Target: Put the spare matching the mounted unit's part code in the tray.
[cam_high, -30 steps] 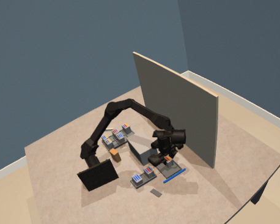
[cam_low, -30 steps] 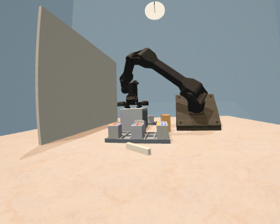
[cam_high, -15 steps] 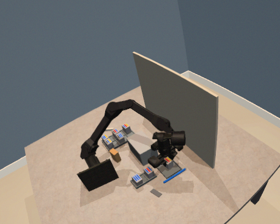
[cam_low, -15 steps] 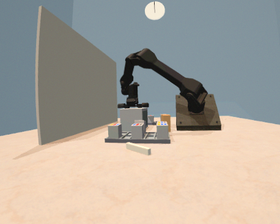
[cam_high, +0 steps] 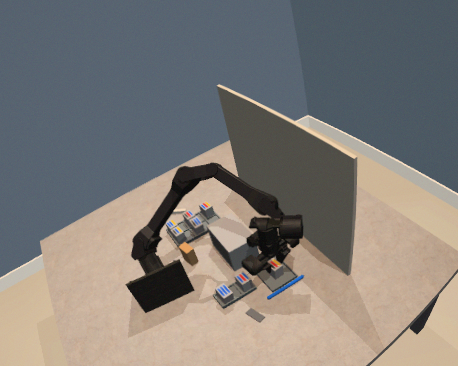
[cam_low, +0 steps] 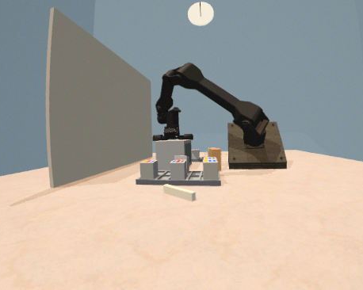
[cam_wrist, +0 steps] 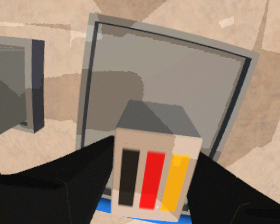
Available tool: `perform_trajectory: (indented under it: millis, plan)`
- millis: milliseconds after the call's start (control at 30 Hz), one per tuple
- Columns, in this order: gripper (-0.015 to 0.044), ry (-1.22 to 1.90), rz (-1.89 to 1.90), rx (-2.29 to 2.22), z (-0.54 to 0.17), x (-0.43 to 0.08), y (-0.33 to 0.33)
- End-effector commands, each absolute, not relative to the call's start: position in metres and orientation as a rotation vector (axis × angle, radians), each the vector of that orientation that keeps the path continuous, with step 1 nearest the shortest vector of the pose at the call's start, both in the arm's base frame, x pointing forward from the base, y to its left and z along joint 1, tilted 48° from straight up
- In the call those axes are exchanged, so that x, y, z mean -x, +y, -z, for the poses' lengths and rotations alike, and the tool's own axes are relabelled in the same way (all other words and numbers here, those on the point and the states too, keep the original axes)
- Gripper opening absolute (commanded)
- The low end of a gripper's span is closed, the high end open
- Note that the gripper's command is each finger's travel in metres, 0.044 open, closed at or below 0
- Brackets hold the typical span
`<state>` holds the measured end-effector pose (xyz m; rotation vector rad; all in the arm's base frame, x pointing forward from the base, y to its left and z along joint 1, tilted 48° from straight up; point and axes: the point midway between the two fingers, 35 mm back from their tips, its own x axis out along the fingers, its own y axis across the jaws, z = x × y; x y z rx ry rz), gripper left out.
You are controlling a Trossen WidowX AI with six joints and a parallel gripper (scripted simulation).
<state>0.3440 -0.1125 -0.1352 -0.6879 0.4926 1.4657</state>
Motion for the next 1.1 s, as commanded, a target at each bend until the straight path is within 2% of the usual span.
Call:
perform_trajectory:
  millis: [0, 200, 500, 1067]
  plan:
    - [0.0289, 0.492, -1.466, 0.689, 0.135, -0.344, -0.113]
    - [0.0440, 0.492, -1.466, 0.689, 0.135, -0.344, -0.113]
    - [0.0440, 0.499, -1.464, 0.677, 0.064, -0.335, -0.190]
    - [0.0440, 0.503, -1.442, 0.677, 0.065, -0.336, -0.191]
